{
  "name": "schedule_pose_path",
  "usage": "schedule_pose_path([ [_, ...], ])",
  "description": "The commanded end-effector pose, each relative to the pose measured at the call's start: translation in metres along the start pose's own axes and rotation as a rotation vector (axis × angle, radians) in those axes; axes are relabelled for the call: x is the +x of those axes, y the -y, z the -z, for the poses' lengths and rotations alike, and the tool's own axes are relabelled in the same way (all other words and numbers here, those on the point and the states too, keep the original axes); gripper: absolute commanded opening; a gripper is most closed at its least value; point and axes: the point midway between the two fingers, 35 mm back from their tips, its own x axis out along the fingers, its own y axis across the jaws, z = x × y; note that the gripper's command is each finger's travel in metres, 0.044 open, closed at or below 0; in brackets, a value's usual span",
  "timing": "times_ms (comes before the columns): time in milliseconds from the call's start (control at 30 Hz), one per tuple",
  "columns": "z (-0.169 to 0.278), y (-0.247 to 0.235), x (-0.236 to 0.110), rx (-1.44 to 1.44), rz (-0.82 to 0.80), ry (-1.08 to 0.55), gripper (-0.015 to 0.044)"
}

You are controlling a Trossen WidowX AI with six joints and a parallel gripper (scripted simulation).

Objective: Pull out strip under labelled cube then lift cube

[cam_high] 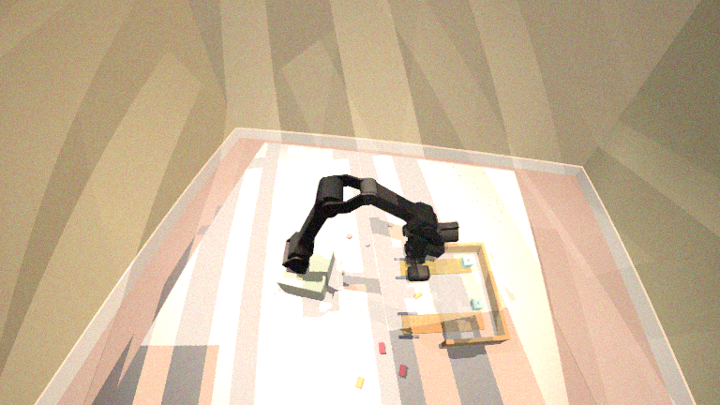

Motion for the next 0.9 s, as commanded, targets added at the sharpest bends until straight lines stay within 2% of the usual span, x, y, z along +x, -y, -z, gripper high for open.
schedule_pose_path([
  [0,0.002,0.001,0.01,0.005,0.004,-0.009,0.0],
  [600,0.006,0.001,0.039,0.005,0.004,-0.009,0.0],
  [867,0.007,0.001,0.04,0.005,0.004,-0.009,0.0],
])
